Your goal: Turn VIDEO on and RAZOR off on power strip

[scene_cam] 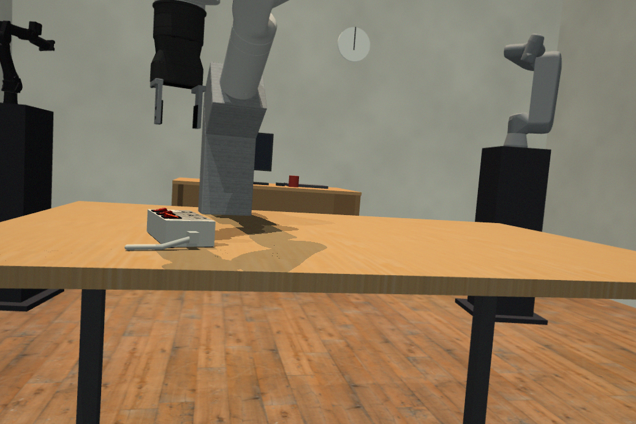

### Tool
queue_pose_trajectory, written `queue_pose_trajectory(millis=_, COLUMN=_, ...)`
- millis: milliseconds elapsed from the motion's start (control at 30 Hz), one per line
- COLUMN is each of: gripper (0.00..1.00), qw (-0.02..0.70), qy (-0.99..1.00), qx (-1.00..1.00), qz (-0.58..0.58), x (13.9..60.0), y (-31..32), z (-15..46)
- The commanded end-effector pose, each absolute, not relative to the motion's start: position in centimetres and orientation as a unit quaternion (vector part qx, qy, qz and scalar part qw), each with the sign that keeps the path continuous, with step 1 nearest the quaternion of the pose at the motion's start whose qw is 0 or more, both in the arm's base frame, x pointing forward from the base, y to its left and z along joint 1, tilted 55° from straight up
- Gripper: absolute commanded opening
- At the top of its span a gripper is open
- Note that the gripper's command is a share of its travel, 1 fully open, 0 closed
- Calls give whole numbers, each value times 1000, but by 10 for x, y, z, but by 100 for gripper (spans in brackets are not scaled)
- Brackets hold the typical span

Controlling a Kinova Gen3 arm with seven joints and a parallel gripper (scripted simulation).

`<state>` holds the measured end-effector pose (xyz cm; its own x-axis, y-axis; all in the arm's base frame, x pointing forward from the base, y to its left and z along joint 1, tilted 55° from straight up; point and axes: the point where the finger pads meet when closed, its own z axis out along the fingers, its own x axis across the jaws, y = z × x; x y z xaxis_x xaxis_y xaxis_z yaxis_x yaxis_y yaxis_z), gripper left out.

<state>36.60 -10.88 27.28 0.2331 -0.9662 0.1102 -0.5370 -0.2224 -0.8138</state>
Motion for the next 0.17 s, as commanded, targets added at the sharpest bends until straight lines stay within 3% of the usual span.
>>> queue_pose_trajectory(millis=0, gripper=100, qw=331, qy=527, qx=-712, qz=-325, x=367, y=-110, z=275)
queue_pose_trajectory(millis=133, gripper=100, qw=331, qy=527, qx=-712, qz=-325, x=367, y=-110, z=275)
